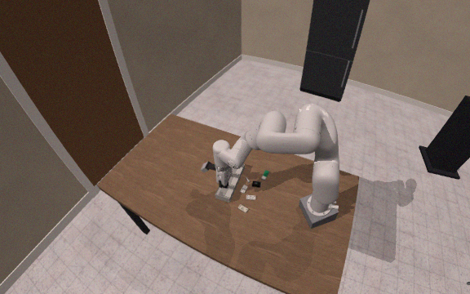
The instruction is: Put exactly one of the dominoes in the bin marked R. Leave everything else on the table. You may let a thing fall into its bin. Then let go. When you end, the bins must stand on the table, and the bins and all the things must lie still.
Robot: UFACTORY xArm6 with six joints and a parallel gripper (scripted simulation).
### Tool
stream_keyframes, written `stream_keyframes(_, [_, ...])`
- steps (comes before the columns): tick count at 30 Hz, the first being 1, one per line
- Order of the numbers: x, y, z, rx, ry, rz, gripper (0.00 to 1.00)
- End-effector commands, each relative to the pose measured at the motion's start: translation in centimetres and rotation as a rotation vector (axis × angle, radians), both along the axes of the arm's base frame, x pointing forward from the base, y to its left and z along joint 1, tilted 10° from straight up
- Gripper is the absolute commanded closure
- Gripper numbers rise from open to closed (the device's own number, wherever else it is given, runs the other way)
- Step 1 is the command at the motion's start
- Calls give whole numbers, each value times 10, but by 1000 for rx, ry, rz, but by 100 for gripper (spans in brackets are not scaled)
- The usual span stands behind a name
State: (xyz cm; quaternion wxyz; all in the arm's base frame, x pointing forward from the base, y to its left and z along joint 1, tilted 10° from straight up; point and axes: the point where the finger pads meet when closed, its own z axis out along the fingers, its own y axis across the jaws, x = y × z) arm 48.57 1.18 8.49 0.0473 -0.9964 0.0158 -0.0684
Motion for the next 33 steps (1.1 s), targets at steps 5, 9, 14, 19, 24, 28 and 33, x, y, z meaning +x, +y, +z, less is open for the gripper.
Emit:
stream_keyframes(5, [-9, -7, 78, 0, -7, 0, 93])
stream_keyframes(9, [-12, -9, 100, 0, -7, 0, 93])
stream_keyframes(14, [-15, -11, 119, 0, -8, 0, 93])
stream_keyframes(19, [-15, -11, 119, 0, -7, 0, 93])
stream_keyframes(24, [-15, -11, 119, 0, -7, 0, 93])
stream_keyframes(28, [-15, -11, 119, 0, -7, 0, 93])
stream_keyframes(33, [-31, -23, 82, 27, 10, -186, 59])
